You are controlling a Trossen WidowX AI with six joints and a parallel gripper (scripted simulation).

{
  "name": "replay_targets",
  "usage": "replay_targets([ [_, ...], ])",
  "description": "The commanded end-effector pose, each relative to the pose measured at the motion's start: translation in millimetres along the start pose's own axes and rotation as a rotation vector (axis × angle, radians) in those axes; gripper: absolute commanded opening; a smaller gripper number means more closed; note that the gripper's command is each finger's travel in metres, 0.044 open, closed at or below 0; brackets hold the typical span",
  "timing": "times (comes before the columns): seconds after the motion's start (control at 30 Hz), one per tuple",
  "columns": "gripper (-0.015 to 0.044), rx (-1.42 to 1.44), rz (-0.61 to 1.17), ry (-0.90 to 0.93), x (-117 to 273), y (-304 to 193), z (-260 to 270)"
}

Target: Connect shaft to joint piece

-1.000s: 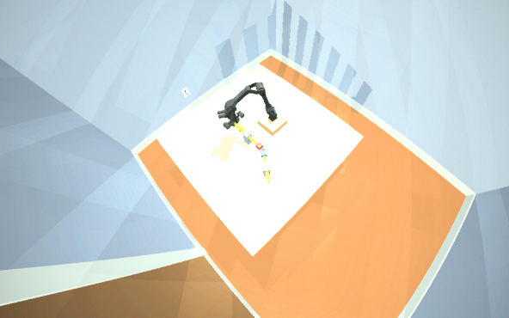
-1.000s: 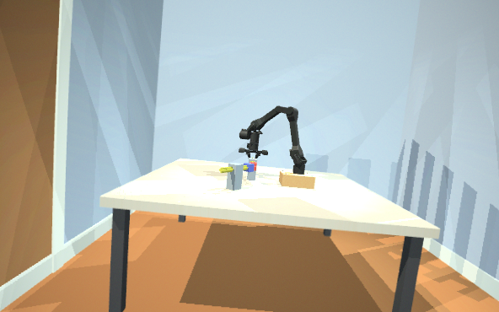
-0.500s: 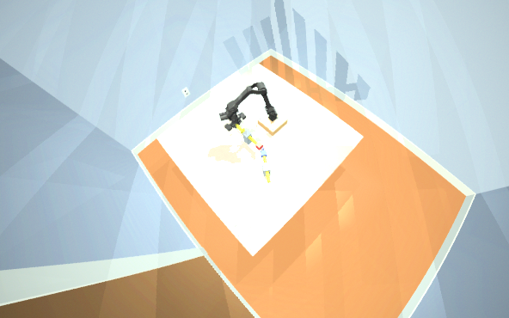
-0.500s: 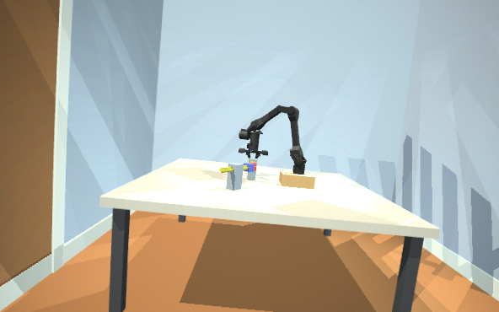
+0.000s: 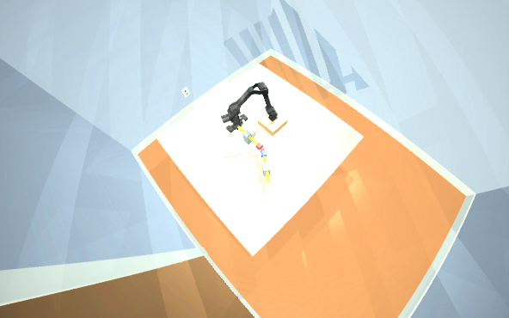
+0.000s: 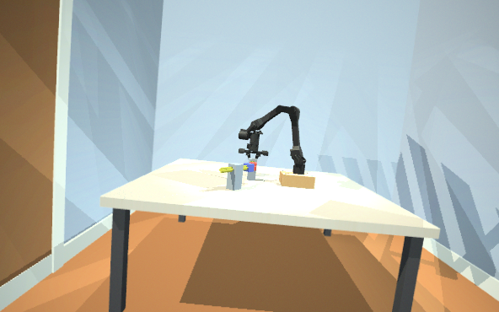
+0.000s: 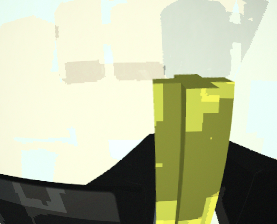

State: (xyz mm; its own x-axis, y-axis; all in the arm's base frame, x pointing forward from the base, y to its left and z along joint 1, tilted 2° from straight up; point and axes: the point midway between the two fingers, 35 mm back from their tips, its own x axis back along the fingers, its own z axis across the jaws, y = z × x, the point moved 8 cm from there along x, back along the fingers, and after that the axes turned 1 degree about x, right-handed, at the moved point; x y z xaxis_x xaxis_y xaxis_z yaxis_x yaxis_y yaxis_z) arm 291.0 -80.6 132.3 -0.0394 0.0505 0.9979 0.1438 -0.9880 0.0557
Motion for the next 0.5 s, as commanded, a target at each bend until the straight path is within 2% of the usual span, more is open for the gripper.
replay_targets([
  [0.0,0.0000,0.000,0.003,0.001,-2.5,-4.3,0.0],
  [0.33,0.0000,-0.001,-0.002,-0.001,-0.1,-0.4,0.0],
  [0.4,0.0052,-0.001,-0.002,-0.001,-0.1,-0.4,0.0],
  [0.47,0.0067,-0.001,-0.002,-0.001,-0.1,-0.4,0.0],
])
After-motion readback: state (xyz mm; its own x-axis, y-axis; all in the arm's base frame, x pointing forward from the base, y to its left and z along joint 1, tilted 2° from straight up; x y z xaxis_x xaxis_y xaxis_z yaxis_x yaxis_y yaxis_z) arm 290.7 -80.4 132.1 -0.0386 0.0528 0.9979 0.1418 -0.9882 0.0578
